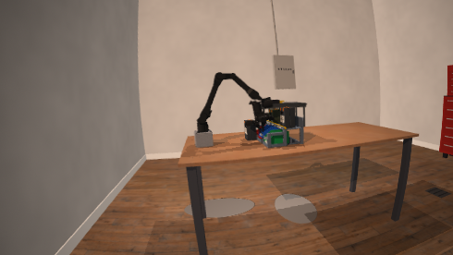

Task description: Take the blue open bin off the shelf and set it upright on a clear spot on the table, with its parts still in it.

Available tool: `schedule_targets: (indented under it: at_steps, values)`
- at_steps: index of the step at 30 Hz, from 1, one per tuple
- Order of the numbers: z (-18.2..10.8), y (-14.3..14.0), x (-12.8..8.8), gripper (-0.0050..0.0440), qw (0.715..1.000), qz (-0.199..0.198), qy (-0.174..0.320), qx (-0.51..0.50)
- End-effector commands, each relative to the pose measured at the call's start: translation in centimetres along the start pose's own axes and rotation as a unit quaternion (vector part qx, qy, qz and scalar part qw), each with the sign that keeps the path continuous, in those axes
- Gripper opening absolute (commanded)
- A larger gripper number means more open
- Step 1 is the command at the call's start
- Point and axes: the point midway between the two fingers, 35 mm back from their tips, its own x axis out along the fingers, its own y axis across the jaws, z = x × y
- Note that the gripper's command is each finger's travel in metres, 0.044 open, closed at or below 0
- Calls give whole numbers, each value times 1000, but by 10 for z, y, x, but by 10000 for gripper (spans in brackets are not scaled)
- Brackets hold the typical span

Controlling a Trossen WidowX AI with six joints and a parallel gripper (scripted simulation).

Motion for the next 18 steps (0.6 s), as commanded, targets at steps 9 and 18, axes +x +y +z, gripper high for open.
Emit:
schedule_targets:
  at_steps: [9, 18]
  values:
    - [0, 14, -13, 0, 1000, 25, -1, 0]
    - [0, 14, -13, 0, 1000, 25, -1, 0]
